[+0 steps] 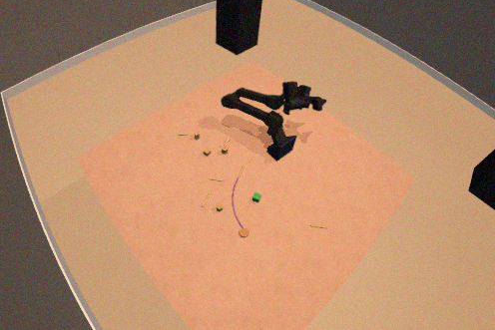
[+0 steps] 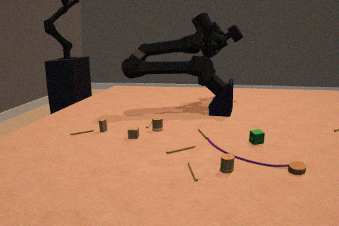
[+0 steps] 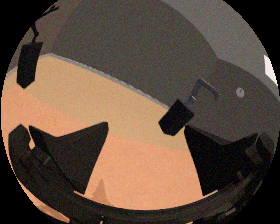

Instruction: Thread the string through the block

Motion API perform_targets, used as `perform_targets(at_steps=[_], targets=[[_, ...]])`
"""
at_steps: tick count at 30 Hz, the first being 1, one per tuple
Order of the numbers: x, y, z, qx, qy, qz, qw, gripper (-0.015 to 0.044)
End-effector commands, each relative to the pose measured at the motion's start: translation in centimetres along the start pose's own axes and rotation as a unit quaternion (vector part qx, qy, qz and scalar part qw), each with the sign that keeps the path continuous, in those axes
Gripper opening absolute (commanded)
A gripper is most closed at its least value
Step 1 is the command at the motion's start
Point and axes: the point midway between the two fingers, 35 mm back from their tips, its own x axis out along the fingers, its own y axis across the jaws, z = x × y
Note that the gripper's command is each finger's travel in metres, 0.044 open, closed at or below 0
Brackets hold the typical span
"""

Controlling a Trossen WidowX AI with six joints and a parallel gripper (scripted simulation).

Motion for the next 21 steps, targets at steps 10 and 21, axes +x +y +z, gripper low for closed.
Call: perform_targets(at_steps=[10, 21], targets=[[-3.0, -10.7, -0.9, 0.060, 0.088, -0.211, 0.972, 0.0440], [-15.7, -22.4, -8.8, 0.197, 0.309, -0.419, 0.831, 0.0440]])
